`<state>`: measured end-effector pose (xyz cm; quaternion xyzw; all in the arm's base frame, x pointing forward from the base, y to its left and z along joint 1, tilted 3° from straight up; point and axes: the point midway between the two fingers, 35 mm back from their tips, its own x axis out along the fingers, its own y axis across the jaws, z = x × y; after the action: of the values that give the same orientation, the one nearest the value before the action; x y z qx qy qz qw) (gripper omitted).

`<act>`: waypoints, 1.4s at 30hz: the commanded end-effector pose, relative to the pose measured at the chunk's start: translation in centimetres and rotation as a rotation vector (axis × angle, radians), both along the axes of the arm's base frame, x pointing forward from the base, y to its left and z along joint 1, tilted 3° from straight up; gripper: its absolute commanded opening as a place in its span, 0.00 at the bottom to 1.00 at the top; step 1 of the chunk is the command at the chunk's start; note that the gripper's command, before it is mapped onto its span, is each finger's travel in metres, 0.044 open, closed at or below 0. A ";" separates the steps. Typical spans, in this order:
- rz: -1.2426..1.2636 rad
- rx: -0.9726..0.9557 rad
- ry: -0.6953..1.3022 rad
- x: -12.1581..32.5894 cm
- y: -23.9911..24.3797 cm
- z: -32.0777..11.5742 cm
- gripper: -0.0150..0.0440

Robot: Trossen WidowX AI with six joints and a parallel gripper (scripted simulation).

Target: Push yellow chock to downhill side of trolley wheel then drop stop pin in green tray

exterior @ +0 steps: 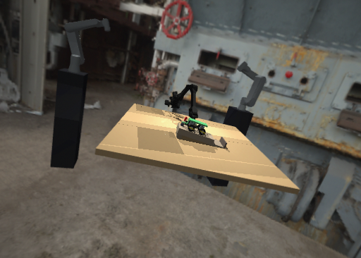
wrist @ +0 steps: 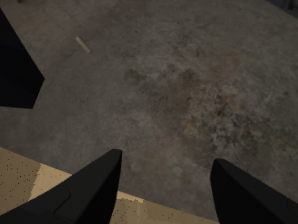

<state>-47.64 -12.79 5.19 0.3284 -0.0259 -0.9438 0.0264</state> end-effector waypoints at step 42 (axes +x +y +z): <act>2.070 1.022 0.148 40.0 -22.6 1.8 0.58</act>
<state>-10.22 -35.65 6.79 0.1440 0.6202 -0.4436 0.6307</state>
